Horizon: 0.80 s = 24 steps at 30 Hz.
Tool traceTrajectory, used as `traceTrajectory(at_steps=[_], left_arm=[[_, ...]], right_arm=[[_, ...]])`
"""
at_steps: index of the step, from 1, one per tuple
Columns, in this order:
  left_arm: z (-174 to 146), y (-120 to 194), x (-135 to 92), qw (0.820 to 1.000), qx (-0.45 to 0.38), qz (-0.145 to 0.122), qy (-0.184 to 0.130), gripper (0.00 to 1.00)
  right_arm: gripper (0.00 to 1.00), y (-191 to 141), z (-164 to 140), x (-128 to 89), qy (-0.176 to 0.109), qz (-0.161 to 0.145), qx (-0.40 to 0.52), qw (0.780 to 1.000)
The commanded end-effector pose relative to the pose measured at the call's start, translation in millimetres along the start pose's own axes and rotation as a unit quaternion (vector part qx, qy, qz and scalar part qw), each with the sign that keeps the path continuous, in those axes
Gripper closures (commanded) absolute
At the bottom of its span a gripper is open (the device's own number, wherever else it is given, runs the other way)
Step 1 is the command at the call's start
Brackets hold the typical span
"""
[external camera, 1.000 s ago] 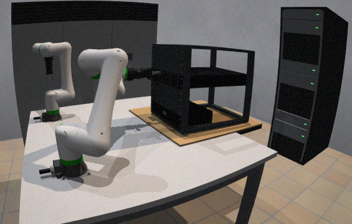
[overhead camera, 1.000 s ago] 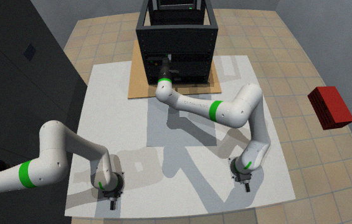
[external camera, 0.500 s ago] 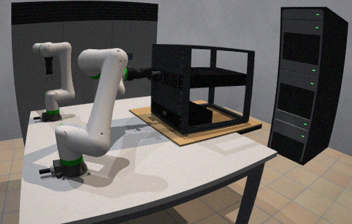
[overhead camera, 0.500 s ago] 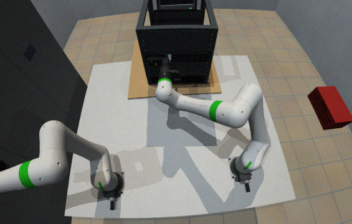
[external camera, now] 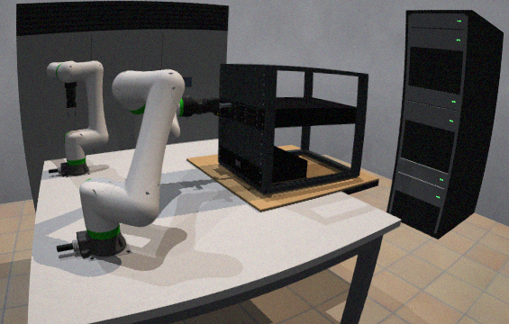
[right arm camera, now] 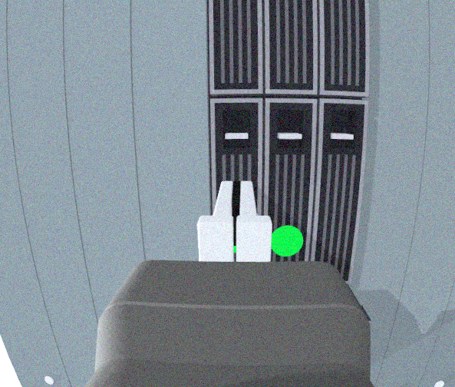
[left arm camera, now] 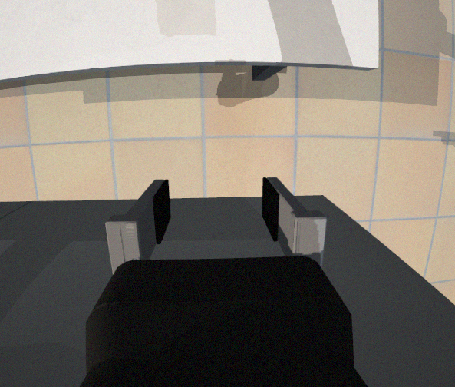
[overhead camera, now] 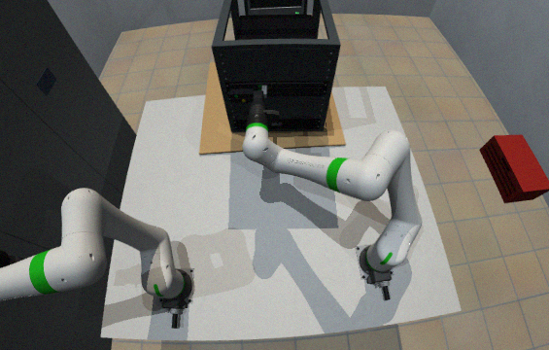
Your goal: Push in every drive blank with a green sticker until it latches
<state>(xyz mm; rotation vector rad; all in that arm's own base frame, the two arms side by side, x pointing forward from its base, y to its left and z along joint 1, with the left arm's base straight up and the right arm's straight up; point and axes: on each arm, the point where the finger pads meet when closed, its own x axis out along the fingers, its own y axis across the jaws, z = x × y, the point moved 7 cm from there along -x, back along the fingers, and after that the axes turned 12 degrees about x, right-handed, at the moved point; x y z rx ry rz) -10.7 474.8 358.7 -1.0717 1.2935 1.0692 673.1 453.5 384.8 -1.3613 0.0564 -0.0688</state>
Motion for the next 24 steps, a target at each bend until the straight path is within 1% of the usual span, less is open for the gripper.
traceTrajectory(at_steps=[1, 4, 6, 14, 17, 20, 24], left_arm=[[0.1, -0.1, -0.9, 1.0, 0.0, 0.0, -0.001, 0.0], [0.1, -0.1, -0.9, 1.0, 0.0, 0.0, -0.001, 0.0], [0.1, -0.1, -0.9, 1.0, 0.0, 0.0, -0.001, 0.0], [0.1, -0.1, -0.9, 1.0, 0.0, 0.0, -0.001, 0.0], [0.1, -0.1, -0.9, 1.0, 0.0, 0.0, -0.001, 0.0], [0.1, -0.1, -0.9, 1.0, 0.0, 0.0, -0.001, 0.0], [0.1, -0.1, -0.9, 1.0, 0.0, 0.0, -0.001, 0.0]], right_arm=[[1.0, -1.8, 0.2, -7.2, 0.0, -0.001, 0.001, 1.0], [1.0, -1.7, 0.2, -19.9, 0.0, -0.001, 0.001, 1.0], [1.0, -1.7, 0.2, -19.9, 0.0, -0.001, 0.001, 1.0], [1.0, -1.6, 0.2, -67.1, 0.0, -0.001, 0.001, 1.0], [1.0, -1.6, 0.2, -81.7, 0.0, -0.001, 0.001, 1.0], [1.0, -1.5, 0.2, -90.4, 0.0, -0.001, 0.001, 1.0], [1.0, -1.5, 0.2, -93.1, 0.0, -0.001, 0.001, 1.0]])
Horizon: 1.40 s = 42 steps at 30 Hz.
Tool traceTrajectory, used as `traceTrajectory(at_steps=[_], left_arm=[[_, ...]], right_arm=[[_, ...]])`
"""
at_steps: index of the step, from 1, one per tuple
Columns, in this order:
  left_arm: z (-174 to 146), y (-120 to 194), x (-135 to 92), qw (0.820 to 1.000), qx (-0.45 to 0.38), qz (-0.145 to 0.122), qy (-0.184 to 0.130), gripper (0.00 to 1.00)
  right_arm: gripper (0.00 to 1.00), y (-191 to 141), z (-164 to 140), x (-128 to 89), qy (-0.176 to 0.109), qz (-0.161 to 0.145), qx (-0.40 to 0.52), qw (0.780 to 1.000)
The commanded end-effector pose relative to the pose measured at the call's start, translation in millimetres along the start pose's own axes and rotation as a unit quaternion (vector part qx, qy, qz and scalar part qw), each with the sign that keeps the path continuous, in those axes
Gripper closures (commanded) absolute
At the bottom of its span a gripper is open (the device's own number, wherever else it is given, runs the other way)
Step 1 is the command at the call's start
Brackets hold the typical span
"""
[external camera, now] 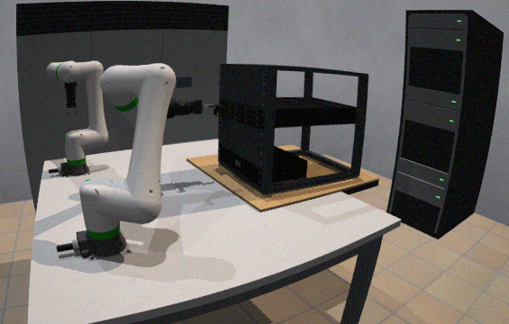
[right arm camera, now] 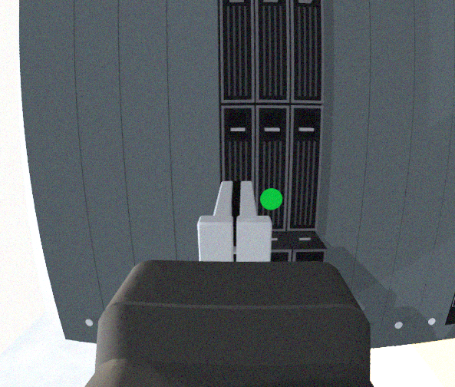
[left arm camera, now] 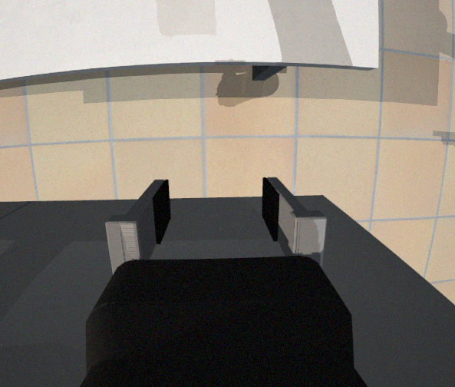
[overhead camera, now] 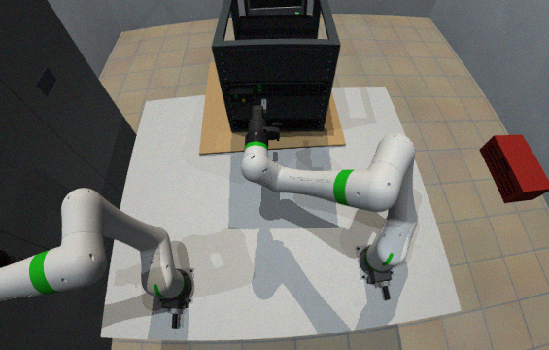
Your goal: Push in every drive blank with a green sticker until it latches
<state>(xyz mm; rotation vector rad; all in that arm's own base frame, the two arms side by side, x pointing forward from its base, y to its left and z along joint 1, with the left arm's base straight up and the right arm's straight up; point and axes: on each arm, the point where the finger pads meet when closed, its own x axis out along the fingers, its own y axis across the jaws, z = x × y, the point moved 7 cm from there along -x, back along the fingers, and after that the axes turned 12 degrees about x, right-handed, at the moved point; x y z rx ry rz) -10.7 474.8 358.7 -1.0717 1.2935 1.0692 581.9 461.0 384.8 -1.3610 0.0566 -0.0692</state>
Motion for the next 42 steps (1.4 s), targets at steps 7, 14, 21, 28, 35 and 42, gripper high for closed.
traceTrajectory(at_steps=[7, 14, 21, 28, 35, 42], left_arm=[[0.1, -0.1, -0.9, 1.0, 0.0, 0.0, -0.001, 0.0], [0.1, -0.1, -0.9, 1.0, 0.0, 0.0, -0.001, 0.0], [0.1, -0.1, -0.9, 1.0, 0.0, 0.0, -0.001, 0.0], [0.1, -0.1, -0.9, 1.0, 0.0, 0.0, -0.001, 0.0], [0.1, -0.1, -0.9, 1.0, 0.0, 0.0, -0.001, 0.0], [0.1, -0.1, -0.9, 1.0, 0.0, 0.0, -0.001, 0.0]], right_arm=[[1.0, -0.8, 1.6, -2.5, 0.0, -0.001, 0.001, 1.0], [1.0, 8.7, 20.7, -2.5, 0.0, -0.001, 0.001, 1.0], [1.0, 21.5, 46.5, -2.6, 0.0, -0.001, 0.001, 1.0], [1.0, 38.9, 81.7, -2.8, 0.0, -0.001, 0.001, 1.0], [1.0, 46.4, 96.8, -2.8, 0.0, -0.001, 0.001, 1.0], [1.0, 49.0, 101.9, -2.9, 0.0, -0.001, 0.001, 1.0]])
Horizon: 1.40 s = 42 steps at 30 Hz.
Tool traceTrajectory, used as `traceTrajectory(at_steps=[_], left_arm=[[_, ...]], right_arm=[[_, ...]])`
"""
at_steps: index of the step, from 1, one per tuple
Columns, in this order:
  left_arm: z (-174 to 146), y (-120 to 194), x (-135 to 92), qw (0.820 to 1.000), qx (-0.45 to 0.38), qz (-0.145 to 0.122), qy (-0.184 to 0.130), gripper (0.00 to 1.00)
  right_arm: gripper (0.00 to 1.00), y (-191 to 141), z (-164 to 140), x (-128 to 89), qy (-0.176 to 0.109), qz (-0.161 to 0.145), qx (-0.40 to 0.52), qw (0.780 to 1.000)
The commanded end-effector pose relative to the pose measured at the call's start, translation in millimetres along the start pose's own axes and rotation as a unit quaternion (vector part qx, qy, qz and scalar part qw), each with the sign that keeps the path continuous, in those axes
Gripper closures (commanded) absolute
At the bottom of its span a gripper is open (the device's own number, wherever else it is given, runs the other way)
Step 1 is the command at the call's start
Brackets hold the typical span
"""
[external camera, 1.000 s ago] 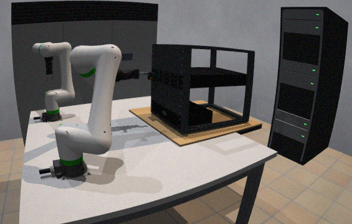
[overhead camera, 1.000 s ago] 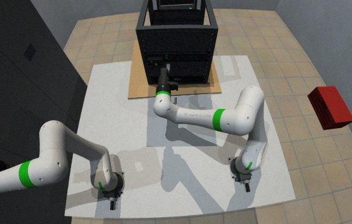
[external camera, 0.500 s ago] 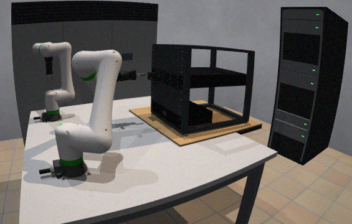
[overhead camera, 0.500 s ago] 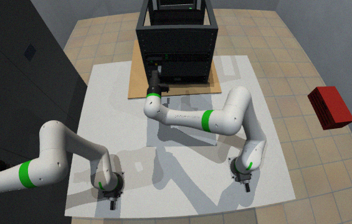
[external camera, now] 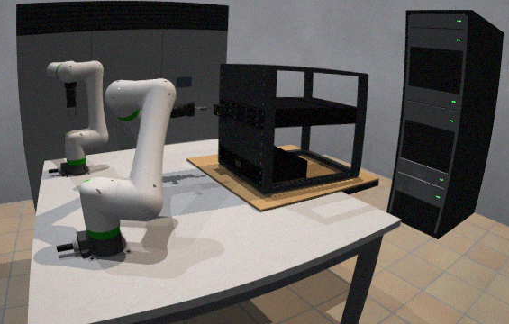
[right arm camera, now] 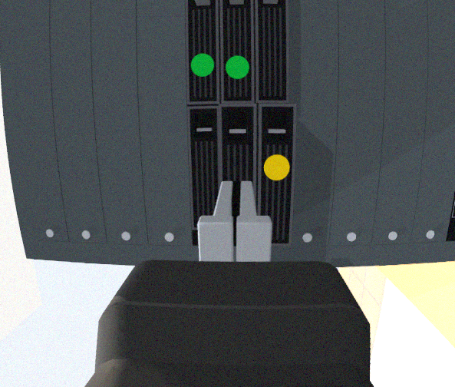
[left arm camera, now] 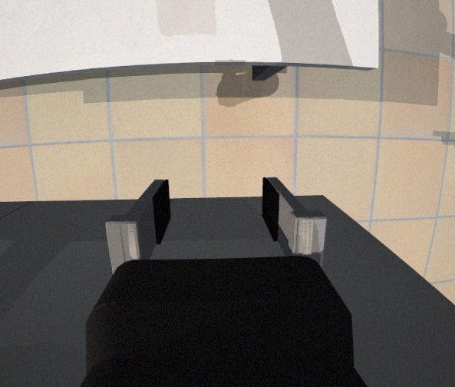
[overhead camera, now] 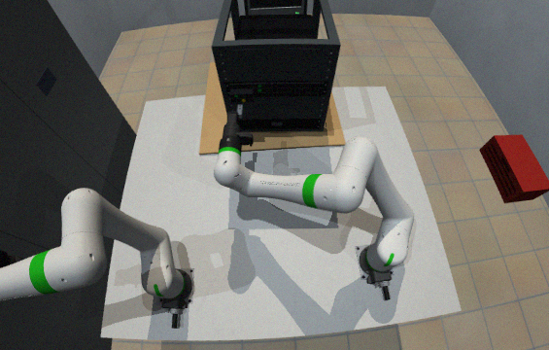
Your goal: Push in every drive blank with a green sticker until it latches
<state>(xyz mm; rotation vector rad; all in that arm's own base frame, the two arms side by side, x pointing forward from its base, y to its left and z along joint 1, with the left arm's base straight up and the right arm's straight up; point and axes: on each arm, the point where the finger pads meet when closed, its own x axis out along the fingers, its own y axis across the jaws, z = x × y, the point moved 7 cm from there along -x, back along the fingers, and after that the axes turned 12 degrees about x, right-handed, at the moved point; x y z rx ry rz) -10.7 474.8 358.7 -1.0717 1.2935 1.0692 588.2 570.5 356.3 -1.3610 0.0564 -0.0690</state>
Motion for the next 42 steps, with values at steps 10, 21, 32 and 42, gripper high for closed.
traceTrajectory(at_steps=[10, 21, 32, 42], left_arm=[[0.1, -0.1, -0.9, 1.0, 0.0, 0.0, -0.001, 0.0], [0.1, -0.1, -0.9, 1.0, 0.0, 0.0, -0.001, 0.0], [0.1, -0.1, -0.9, 1.0, 0.0, 0.0, -0.001, 0.0], [0.1, -0.1, -0.9, 1.0, 0.0, 0.0, -0.001, 0.0]], right_arm=[[1.0, -1.8, 0.5, 25.6, 0.0, -0.001, 0.001, 1.0], [1.0, -1.8, 0.5, 54.3, 0.0, -0.001, 0.001, 1.0], [1.0, -1.8, 0.5, 54.3, 0.0, -0.001, 0.001, 1.0], [1.0, -1.8, 0.5, 54.3, 0.0, -0.001, 0.001, 1.0]])
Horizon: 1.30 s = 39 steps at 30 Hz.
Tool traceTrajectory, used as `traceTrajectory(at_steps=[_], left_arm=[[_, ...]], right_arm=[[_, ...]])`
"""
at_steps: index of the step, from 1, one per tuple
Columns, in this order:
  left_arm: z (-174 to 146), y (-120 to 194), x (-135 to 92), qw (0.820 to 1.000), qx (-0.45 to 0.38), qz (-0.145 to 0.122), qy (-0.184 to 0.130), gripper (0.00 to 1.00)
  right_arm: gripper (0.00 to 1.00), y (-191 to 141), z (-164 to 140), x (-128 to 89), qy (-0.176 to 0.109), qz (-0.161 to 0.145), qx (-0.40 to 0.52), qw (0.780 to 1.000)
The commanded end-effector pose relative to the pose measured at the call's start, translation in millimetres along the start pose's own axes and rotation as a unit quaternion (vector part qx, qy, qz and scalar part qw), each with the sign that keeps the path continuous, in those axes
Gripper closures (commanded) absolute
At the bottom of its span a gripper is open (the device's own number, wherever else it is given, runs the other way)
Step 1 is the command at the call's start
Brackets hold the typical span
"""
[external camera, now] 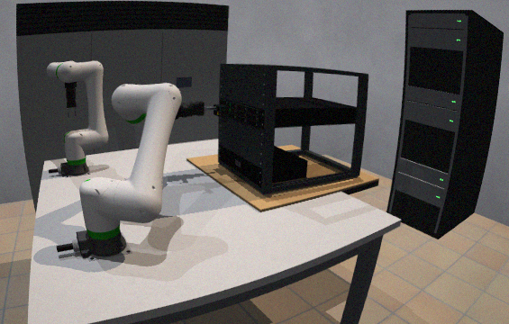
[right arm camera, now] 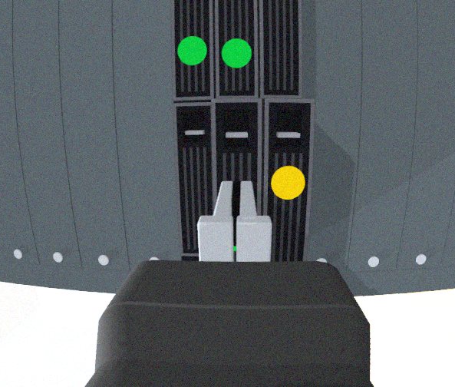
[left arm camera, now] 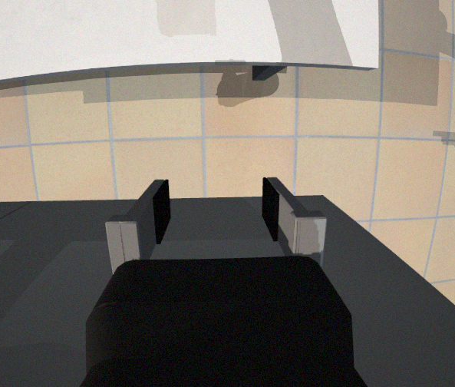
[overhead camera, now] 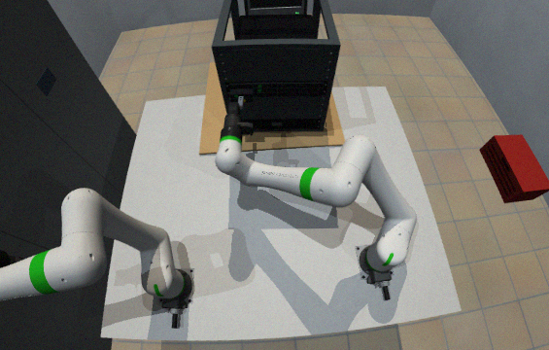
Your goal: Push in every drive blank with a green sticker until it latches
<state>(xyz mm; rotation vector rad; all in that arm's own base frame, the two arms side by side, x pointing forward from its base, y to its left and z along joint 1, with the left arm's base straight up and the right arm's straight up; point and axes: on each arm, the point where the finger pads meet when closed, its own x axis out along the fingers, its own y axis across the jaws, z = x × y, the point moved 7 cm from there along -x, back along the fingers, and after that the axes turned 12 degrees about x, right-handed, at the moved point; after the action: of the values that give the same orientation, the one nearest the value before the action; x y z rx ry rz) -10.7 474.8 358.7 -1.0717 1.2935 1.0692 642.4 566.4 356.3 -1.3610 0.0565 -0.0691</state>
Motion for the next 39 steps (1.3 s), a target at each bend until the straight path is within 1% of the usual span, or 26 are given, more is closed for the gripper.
traceTrajectory(at_steps=[1, 13, 22, 34, 39], left_arm=[[0.1, -0.1, -0.9, 1.0, 0.0, 0.0, -0.001, 0.0], [0.1, -0.1, -0.9, 1.0, 0.0, 0.0, -0.001, 0.0], [0.1, -0.1, -0.9, 1.0, 0.0, 0.0, -0.001, 0.0], [0.1, -0.1, -0.9, 1.0, 0.0, 0.0, -0.001, 0.0], [0.1, -0.1, -0.9, 1.0, 0.0, 0.0, -0.001, 0.0]], right_arm=[[1.0, -1.9, 0.2, -0.1, 0.0, -0.001, 0.001, 1.0], [1.0, -1.9, 0.2, 0.4, 0.0, -0.001, 0.001, 1.0], [1.0, -2.0, 0.2, 9.4, 0.0, -0.001, 0.001, 1.0], [1.0, -2.0, 0.2, 10.3, 0.0, -0.001, 0.001, 1.0], [1.0, -2.0, 0.2, 17.4, 0.0, -0.001, 0.001, 1.0]])
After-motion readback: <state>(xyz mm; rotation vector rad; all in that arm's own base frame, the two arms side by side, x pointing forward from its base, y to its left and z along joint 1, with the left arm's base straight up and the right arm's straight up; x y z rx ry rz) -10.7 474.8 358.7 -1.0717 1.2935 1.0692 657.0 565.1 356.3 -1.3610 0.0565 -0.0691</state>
